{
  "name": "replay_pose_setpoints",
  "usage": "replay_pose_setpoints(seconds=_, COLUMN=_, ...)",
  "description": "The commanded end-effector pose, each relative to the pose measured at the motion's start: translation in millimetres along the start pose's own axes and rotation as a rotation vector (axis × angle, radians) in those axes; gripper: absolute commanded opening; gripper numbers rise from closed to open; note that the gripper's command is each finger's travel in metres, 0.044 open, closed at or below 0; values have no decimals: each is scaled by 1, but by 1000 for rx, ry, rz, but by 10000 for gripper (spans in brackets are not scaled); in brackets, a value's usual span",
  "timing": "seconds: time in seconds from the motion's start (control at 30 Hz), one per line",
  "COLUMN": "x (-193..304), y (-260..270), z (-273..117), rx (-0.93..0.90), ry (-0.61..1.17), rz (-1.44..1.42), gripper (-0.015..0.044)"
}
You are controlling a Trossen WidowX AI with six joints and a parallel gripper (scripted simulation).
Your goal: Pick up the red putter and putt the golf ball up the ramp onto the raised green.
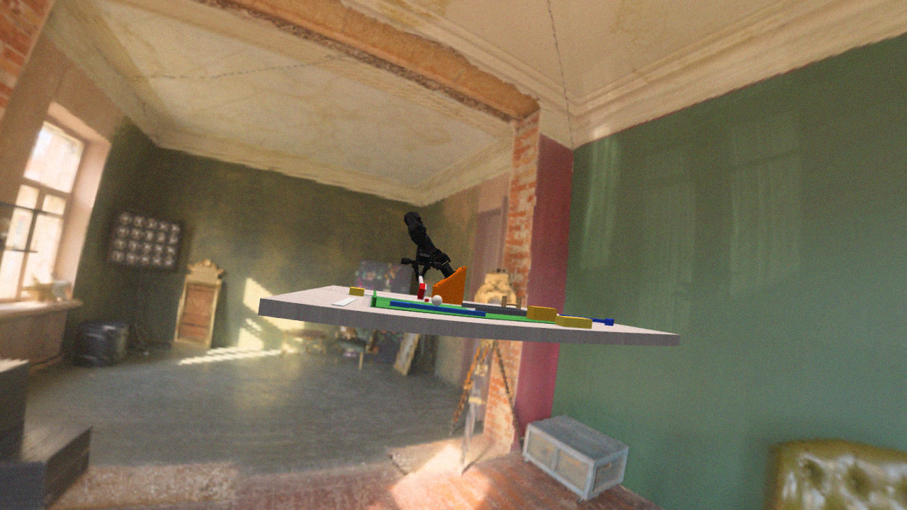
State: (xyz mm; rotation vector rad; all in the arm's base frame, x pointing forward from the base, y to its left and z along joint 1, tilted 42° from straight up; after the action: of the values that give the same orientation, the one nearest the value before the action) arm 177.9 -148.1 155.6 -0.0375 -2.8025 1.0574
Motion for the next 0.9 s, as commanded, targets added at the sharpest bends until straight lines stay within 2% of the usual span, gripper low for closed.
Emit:
replay_pose_setpoints(seconds=0.0, x=1, y=2, z=7, rx=-7, ry=0, rz=-9, gripper=0)
replay_pose_setpoints(seconds=0.6, x=1, y=-1, z=13, rx=1, ry=2, rz=-1, gripper=0)
replay_pose_setpoints(seconds=0.87, x=6, y=-25, z=16, rx=-4, ry=0, rz=-8, gripper=0)
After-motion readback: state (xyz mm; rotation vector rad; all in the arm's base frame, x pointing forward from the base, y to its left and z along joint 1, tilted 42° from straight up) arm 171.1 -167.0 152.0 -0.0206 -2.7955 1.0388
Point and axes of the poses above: the point midway between the two fingers, 35 mm back from their tips, its own z axis out along the fingers, its own y axis across the jaws, x = y × z, the point moved 7 cm from there along -z, back along the fingers, and after that the axes turned 12 degrees about -z, right-handed, at the moved point
